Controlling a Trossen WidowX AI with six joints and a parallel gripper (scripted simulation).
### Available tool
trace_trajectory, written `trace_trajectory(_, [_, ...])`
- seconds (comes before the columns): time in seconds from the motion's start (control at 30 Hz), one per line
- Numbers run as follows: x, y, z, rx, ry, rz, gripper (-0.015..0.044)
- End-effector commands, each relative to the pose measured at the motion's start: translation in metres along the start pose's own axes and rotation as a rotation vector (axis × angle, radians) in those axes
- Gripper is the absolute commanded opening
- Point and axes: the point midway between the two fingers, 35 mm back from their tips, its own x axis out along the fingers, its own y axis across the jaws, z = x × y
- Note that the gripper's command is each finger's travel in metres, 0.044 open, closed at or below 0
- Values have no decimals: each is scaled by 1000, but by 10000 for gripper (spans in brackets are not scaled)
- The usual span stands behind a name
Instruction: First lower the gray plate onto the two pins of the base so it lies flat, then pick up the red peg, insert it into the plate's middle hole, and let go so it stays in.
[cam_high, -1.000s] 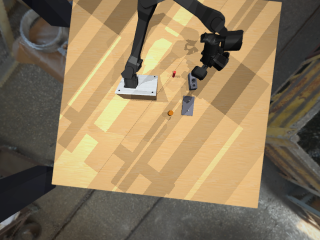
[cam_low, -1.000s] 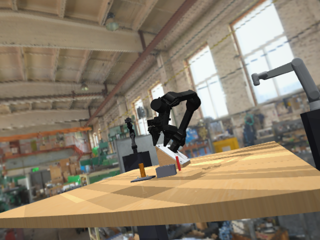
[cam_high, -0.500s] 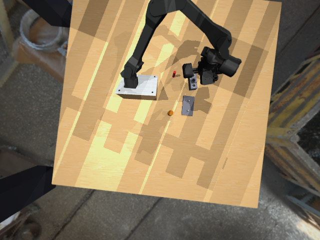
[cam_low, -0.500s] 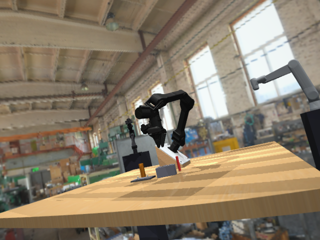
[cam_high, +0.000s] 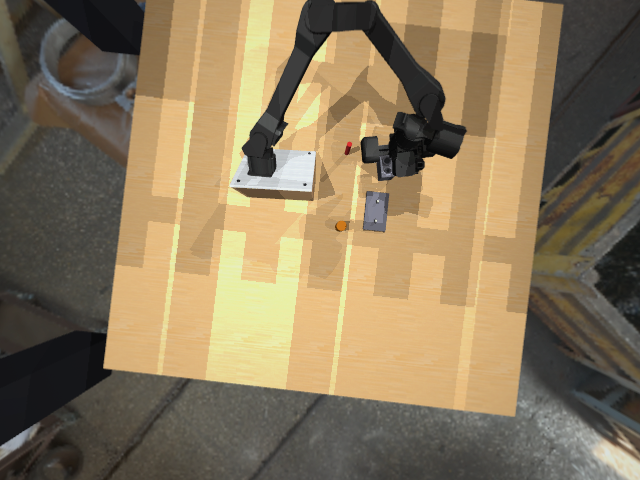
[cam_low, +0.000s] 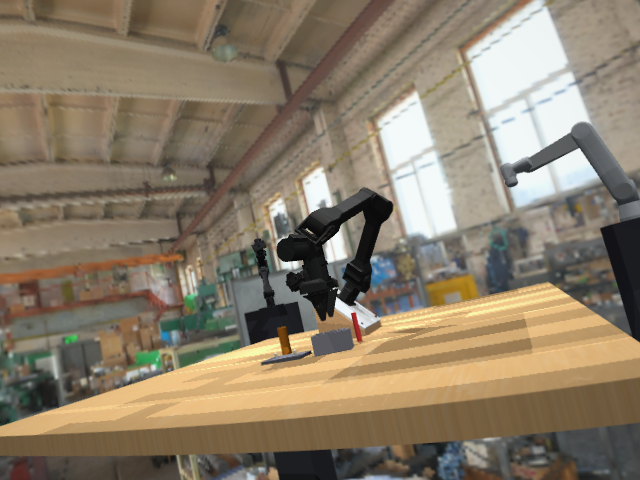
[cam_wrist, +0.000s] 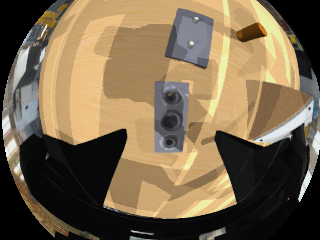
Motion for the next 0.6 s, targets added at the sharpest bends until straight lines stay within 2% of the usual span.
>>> trace_trajectory(0.0, [9,1,1,7,4,10,440])
trace_trajectory(0.57, [36,1,1,7,4,11,440])
